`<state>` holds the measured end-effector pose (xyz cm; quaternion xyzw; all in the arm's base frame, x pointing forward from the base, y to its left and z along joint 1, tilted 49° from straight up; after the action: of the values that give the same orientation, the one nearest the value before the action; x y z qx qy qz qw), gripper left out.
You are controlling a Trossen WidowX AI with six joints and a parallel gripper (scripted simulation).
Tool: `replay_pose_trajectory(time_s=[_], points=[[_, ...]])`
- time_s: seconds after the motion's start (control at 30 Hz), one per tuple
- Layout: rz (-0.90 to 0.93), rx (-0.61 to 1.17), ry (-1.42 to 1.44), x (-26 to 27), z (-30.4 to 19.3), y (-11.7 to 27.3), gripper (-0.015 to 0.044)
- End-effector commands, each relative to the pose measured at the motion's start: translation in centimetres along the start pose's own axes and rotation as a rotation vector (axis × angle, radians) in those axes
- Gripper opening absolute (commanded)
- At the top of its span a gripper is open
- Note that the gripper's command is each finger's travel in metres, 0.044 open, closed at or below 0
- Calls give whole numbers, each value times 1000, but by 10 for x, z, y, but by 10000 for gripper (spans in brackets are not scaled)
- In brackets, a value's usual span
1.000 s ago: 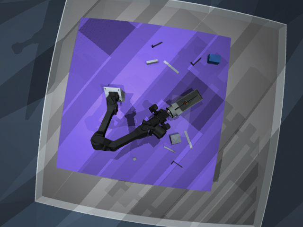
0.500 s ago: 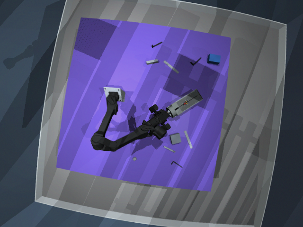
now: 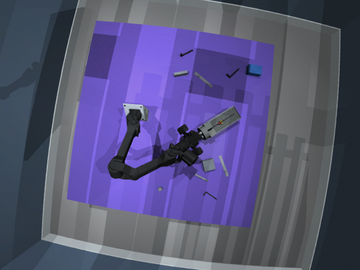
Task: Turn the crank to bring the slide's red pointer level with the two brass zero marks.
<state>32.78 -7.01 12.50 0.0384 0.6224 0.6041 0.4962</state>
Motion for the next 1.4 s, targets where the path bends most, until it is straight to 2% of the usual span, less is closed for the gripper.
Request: replay_pose_trajectory(time_s=[0.0, 1.37], points=[[-20, -12, -2, -7, 3, 3, 0], [-20, -12, -1, -14, 3, 2, 0]])
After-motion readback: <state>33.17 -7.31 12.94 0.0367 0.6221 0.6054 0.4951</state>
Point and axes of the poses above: the point midway between the two fingers, 35 mm back from their tips, its own y axis back along the fingers, its own x axis across the jaws, z = x × y, the point moved 5 cm from there along y, back along the fingers, and after that the axes turned 8 degrees about -y, right-handed, at the moved point
